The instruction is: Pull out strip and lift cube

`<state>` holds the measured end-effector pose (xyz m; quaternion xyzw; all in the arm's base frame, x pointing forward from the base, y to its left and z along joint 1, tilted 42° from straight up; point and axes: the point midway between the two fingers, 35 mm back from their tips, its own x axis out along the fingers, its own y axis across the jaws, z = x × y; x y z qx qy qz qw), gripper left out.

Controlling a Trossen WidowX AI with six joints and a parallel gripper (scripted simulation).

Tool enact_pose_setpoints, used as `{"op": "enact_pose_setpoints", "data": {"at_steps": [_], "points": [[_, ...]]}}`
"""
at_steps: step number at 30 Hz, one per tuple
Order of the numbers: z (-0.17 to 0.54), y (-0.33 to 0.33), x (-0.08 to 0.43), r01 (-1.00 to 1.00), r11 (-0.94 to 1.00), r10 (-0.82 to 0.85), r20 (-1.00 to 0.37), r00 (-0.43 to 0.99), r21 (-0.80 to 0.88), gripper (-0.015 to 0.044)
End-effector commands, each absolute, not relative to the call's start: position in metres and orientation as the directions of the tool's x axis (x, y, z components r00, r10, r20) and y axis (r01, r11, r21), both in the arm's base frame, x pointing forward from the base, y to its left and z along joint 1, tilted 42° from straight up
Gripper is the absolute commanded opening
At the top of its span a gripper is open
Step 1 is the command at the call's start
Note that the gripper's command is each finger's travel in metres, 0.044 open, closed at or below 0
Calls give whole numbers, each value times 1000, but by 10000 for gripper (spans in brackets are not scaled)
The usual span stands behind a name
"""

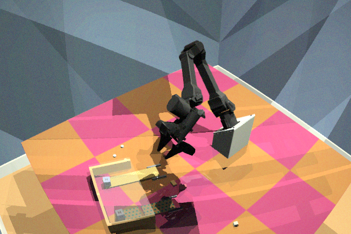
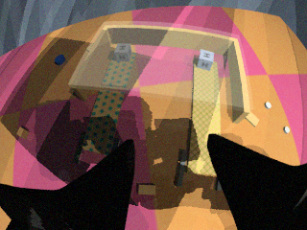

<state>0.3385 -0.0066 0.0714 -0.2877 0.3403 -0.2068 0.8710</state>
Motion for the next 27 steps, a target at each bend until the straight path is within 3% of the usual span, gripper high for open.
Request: {"op": "enact_pose_setpoints", "data": {"at_steps": [1, 6, 14, 27], "points": [[65, -34, 354, 221, 758, -616, -562, 553, -614, 137], [57, -71, 361, 285, 745, -667, -664, 337, -603, 6], [57, -119, 353, 367, 688, -671, -741, -5, -626, 0], [54, -122, 360, 372, 684, -669, -743, -25, -628, 0]]}}
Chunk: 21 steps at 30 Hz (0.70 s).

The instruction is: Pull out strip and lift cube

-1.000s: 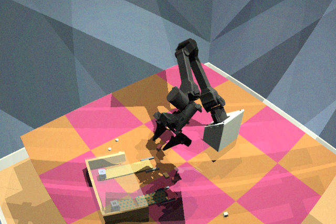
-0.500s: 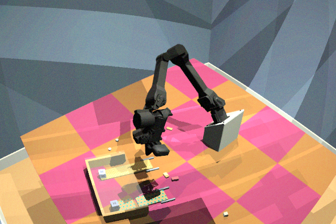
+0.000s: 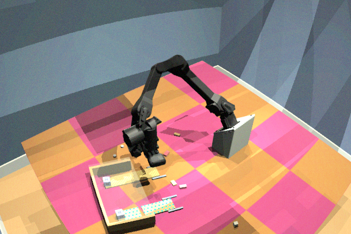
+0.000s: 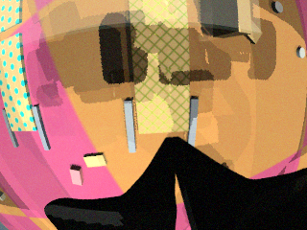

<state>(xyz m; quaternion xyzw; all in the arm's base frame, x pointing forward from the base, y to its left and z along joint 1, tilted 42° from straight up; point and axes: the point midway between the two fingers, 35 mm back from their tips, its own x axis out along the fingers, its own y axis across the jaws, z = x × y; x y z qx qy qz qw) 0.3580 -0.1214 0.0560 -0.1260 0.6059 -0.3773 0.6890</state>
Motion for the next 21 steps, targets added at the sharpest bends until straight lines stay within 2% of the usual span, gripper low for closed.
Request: {"op": "enact_pose_setpoints", "data": {"at_steps": [1, 21], "points": [[53, -123, 360, 372, 684, -669, -743, -25, -628, 0], [28, -146, 360, 372, 684, -669, -743, -25, -628, 0]]}}
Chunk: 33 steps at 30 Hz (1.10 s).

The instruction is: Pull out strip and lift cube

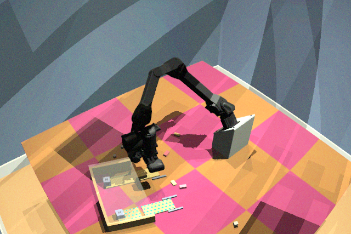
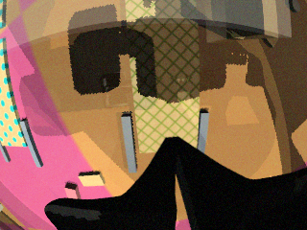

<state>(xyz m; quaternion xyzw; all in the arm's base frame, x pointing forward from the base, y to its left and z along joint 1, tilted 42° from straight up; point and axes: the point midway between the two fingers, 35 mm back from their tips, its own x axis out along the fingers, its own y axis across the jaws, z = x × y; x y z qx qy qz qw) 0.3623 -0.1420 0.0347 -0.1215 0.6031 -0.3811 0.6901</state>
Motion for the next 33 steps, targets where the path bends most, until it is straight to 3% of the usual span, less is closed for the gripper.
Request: {"op": "enact_pose_setpoints", "data": {"at_steps": [1, 33], "points": [[27, -147, 360, 372, 683, -669, -743, -25, -628, 0], [5, -169, 355, 372, 681, -671, -741, -26, -631, 0]]}}
